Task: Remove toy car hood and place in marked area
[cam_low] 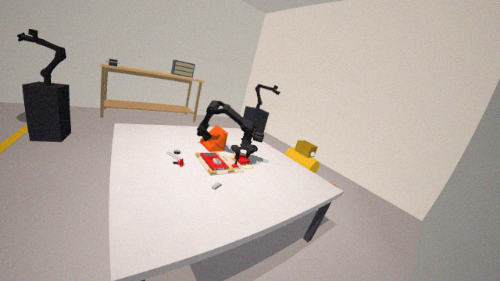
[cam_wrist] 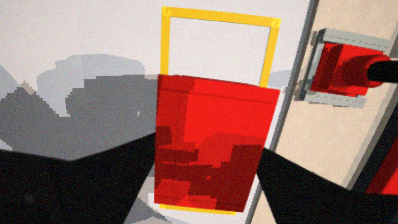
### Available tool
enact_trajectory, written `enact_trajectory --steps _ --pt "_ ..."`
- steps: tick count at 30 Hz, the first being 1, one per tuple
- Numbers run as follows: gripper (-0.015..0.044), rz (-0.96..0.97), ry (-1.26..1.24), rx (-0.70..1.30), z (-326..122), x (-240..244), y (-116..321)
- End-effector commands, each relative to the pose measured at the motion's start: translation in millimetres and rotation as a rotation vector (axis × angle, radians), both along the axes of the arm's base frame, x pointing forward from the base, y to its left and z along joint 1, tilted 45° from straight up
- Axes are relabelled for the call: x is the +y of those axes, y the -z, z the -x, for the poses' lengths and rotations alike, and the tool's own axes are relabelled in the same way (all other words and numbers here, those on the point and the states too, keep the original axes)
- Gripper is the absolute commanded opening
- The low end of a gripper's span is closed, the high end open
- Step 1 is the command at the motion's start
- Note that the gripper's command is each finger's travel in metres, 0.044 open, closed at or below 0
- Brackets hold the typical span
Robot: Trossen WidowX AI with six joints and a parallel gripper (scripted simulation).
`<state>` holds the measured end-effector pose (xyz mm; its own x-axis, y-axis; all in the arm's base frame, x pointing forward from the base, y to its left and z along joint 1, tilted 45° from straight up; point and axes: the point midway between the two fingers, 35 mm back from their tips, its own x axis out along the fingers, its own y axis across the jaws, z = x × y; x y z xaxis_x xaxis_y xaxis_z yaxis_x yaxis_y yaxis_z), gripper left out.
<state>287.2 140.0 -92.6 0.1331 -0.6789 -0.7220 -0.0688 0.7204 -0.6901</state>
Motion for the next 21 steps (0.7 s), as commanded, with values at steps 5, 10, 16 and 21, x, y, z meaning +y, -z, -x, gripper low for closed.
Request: enact_trajectory --steps 5,10,16,21 --pt "0.0 0.005 -0.002 0.002 -0.3 -3.8 2.9" --pt "0.0 0.005 -0.002 0.002 -0.6 -5.5 4.6" --pt "0.0079 0.0 0.0 0.0 -0.7 -4.5 4.4" --pt "0.021 0.0 0.0 0.0 -0.7 -4.5 4.4"
